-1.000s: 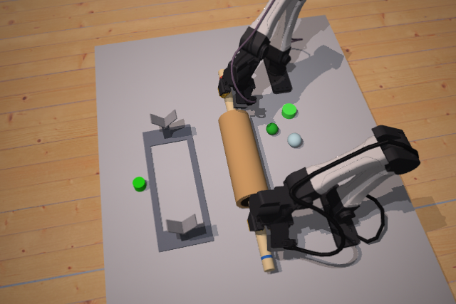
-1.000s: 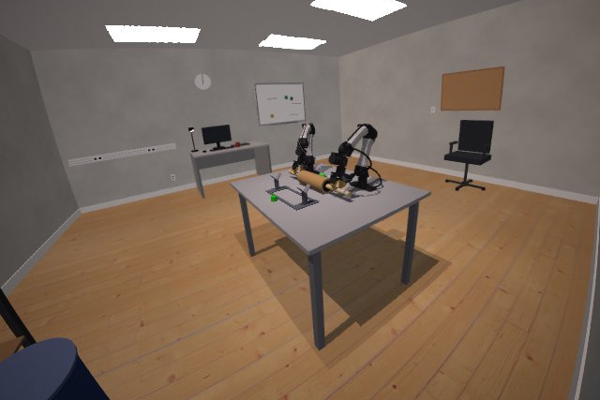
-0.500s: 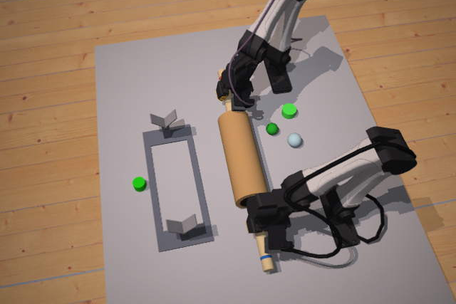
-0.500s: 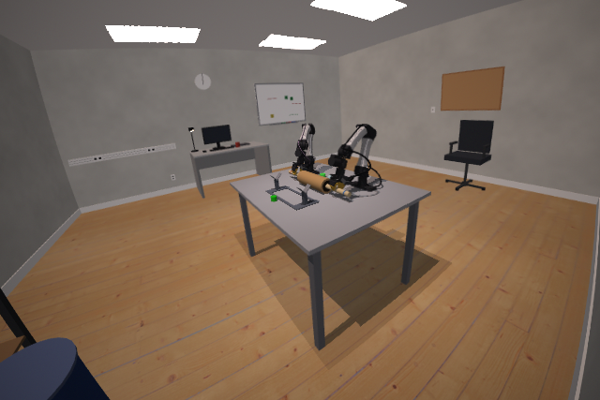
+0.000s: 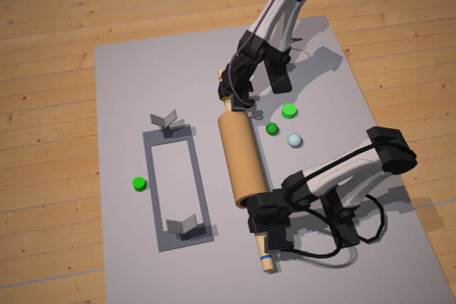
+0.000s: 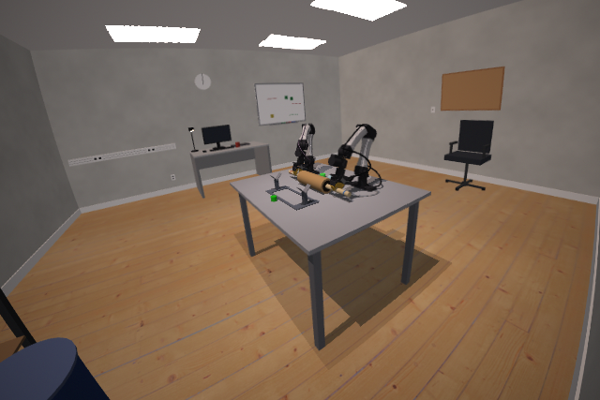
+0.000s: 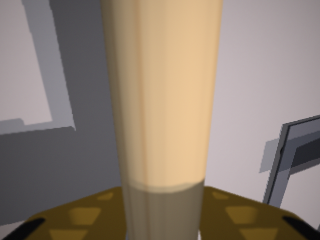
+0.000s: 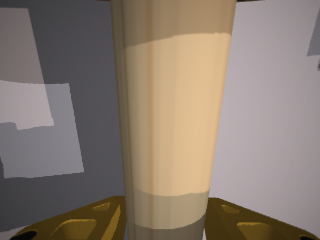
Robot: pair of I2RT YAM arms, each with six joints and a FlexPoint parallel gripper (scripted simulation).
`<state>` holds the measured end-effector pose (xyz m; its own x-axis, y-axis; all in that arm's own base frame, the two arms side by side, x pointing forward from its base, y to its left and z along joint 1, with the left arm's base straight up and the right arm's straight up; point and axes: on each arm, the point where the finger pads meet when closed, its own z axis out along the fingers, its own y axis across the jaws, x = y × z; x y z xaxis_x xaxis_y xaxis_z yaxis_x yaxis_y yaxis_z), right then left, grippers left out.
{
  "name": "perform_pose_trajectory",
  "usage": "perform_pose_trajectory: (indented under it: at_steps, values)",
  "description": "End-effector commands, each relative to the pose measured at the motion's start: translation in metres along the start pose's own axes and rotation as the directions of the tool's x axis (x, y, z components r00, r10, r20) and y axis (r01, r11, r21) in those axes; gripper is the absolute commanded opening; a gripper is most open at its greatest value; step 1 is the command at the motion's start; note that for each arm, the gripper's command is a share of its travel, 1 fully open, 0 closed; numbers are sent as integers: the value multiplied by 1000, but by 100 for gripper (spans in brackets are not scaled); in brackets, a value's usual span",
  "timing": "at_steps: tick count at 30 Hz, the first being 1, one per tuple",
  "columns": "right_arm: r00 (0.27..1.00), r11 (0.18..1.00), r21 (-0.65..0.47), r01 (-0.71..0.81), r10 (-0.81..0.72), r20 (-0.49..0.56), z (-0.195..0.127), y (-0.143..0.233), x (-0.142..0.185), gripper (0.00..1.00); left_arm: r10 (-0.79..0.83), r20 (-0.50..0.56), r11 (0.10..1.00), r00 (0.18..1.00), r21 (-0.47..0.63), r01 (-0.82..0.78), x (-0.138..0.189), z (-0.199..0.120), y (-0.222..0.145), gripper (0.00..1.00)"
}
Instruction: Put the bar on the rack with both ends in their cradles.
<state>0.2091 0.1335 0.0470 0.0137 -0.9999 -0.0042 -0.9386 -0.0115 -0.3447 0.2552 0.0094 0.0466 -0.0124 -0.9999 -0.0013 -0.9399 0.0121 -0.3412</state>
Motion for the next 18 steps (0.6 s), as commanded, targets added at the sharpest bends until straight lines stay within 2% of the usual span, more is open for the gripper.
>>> perform_pose_trajectory:
  at_steps: [1,2,3,9,13,15,16,17,18]
  values:
    - [1000,1000,3,-3,3,0,1,-1,1,37,4,-6,1000,1000,12,-4,1,-1,1,28]
    - [1000,1000,3,-3,3,0,1,-1,1,37,4,-6,1000,1000,12,-4,1,-1,1,26]
    - [1000,1000,3,-3,3,0,1,-1,1,33,6,-8,1000,1000,4,-6,1,-1,4,25]
    - [1000,1000,3,-3,3,0,1,-1,1,30,6,-8,1000,1000,1,-6,1,-1,4,19]
    - [1000,1000,-1,-5,5,-9,3,0,1,25,2,-1,1000,1000,12,-2,0,-2,-1,21]
    - [1000,1000,-1,-5,5,-9,3,0,1,3,2,-1,1000,1000,12,-2,0,-2,-1,21]
    - [1000,1000,-1,-5,5,-9,3,0,1,0,2,-1,1000,1000,12,-2,0,-2,-1,21]
    - [1000,1000,-1,-5,5,-9,3,0,1,0,2,-1,1000,1000,12,-2,0,-2,-1,21]
    - [1000,1000,-1,-5,5,-9,3,0,1,11,2,-1,1000,1000,12,-2,0,-2,-1,21]
